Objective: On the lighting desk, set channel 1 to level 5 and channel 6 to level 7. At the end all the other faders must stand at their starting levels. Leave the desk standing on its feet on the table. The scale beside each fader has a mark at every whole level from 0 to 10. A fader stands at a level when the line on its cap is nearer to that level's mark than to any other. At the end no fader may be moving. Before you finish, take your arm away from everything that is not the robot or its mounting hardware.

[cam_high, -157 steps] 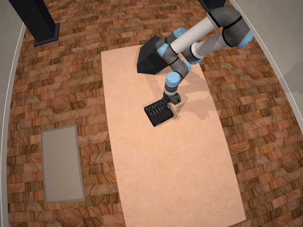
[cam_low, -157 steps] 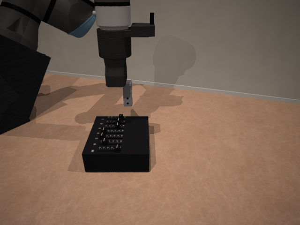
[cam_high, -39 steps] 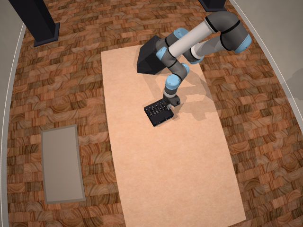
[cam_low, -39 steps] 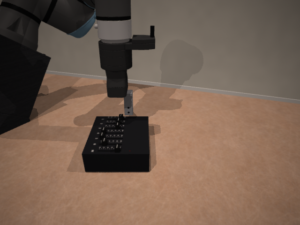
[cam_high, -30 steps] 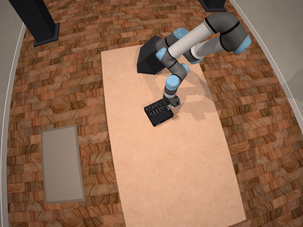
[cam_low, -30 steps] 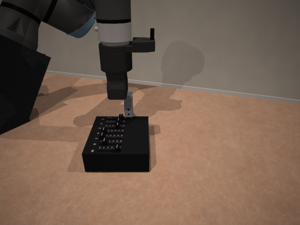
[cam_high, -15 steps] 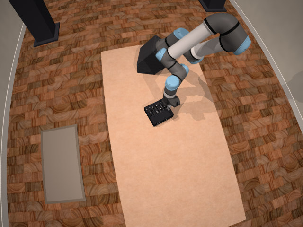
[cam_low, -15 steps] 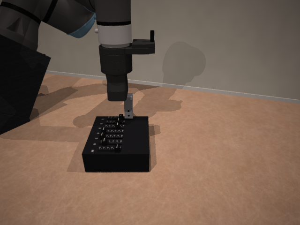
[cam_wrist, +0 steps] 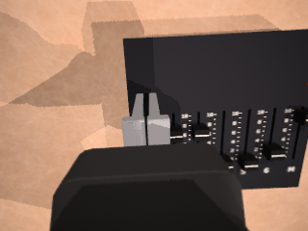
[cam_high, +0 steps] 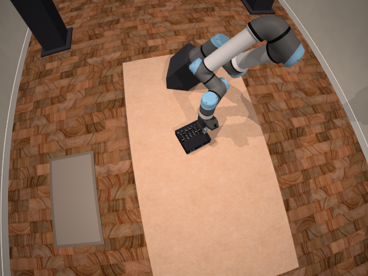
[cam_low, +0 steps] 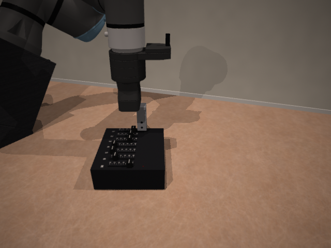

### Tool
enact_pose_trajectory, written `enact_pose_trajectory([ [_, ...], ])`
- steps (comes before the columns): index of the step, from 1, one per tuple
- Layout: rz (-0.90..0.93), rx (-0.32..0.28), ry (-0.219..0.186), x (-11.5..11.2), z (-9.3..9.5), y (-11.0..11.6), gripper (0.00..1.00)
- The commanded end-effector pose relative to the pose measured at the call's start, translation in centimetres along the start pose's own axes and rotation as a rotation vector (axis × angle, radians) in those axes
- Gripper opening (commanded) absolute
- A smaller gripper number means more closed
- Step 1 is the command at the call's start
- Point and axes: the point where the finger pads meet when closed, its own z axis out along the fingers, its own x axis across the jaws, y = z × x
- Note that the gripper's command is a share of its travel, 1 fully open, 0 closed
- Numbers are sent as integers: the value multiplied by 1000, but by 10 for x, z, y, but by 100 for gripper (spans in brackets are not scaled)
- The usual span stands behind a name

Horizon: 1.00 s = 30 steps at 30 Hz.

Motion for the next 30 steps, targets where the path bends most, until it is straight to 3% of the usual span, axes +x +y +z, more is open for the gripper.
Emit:
enact_pose_trajectory([
  [1,0,1,1,0,0,1,0],
  [30,0,1,1,0,0,14,0],
])
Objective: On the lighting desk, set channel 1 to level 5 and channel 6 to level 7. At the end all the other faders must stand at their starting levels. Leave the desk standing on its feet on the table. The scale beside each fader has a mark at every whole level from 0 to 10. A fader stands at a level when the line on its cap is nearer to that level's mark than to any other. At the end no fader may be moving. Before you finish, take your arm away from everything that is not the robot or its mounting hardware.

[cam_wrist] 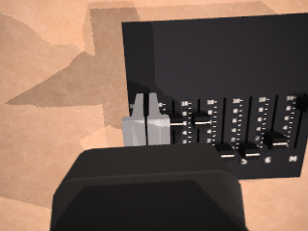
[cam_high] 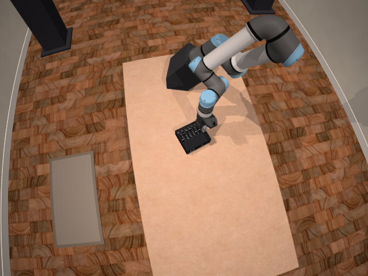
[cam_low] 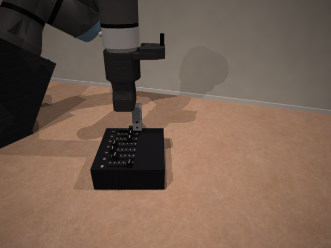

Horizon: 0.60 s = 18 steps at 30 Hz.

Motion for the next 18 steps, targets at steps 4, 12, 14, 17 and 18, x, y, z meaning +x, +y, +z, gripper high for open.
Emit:
enact_pose_trajectory([
  [4,0,-1,1,0,0,5,0],
  [12,0,-1,1,0,0,7,0],
  [14,0,-1,1,0,0,7,0],
  [17,0,-1,1,0,0,7,0],
  [18,0,-1,1,0,0,7,0],
])
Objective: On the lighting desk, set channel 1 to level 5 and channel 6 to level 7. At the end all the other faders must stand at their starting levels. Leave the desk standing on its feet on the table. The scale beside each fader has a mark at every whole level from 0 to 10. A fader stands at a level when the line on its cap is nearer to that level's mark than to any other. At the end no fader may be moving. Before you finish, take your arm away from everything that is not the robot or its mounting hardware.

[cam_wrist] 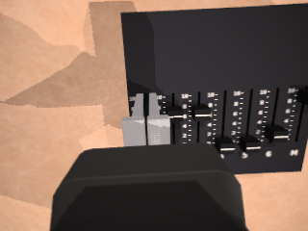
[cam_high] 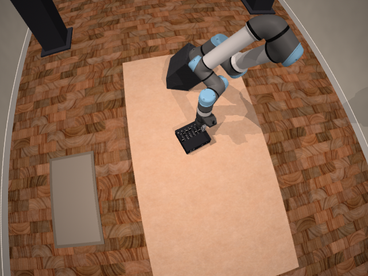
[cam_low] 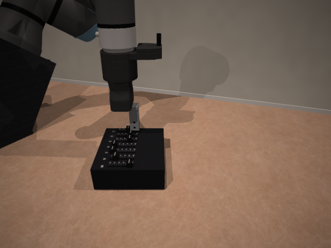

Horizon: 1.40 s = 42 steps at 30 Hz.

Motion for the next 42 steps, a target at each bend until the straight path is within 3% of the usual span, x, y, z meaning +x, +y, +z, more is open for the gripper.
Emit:
enact_pose_trajectory([
  [1,0,-1,1,0,0,1,0],
  [42,0,-1,1,0,0,-5,0],
])
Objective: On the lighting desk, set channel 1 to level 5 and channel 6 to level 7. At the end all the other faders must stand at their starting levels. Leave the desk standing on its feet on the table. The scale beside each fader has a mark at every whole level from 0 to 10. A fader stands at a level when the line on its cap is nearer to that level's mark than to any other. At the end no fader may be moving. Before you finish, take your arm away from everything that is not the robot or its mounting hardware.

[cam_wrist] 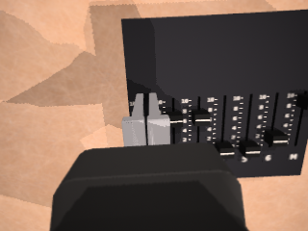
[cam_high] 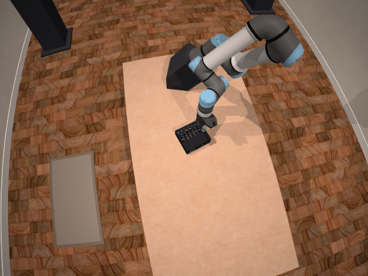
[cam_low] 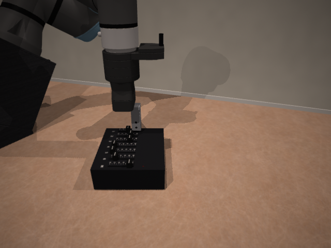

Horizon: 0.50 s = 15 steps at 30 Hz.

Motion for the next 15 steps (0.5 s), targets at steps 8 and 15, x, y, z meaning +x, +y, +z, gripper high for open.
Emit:
enact_pose_trajectory([
  [8,0,1,1,0,-11,-1,0],
  [15,0,1,1,0,-32,-1,0],
])
